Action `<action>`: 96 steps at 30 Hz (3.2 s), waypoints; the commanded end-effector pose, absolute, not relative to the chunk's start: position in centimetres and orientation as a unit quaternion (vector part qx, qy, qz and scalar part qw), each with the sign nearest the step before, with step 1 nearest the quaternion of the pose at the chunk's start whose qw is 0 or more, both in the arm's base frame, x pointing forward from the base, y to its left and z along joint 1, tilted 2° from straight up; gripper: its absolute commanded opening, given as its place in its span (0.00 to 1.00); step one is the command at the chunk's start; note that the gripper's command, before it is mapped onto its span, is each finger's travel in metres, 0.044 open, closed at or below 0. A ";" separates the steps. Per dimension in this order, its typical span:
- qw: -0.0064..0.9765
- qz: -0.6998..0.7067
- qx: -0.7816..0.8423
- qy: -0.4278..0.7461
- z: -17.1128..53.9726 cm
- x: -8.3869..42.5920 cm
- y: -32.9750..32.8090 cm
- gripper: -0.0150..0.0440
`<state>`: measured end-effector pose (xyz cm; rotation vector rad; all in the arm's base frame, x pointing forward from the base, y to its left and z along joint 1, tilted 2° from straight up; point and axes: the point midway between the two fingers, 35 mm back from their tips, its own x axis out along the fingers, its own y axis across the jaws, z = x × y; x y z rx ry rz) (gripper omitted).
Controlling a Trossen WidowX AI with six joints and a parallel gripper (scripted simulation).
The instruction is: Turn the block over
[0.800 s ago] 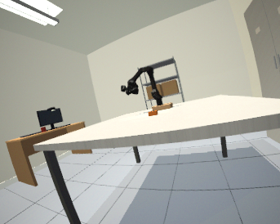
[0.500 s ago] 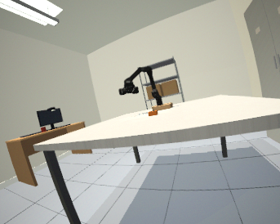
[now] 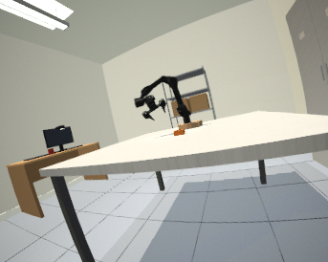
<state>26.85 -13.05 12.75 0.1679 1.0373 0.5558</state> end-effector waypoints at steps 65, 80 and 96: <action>0.722 0.016 0.005 0.692 1.5 35.5 2.8 0.91; 0.722 0.016 0.005 0.692 1.5 35.5 2.8 0.64; 0.722 0.016 0.005 0.692 4.4 35.4 2.8 0.26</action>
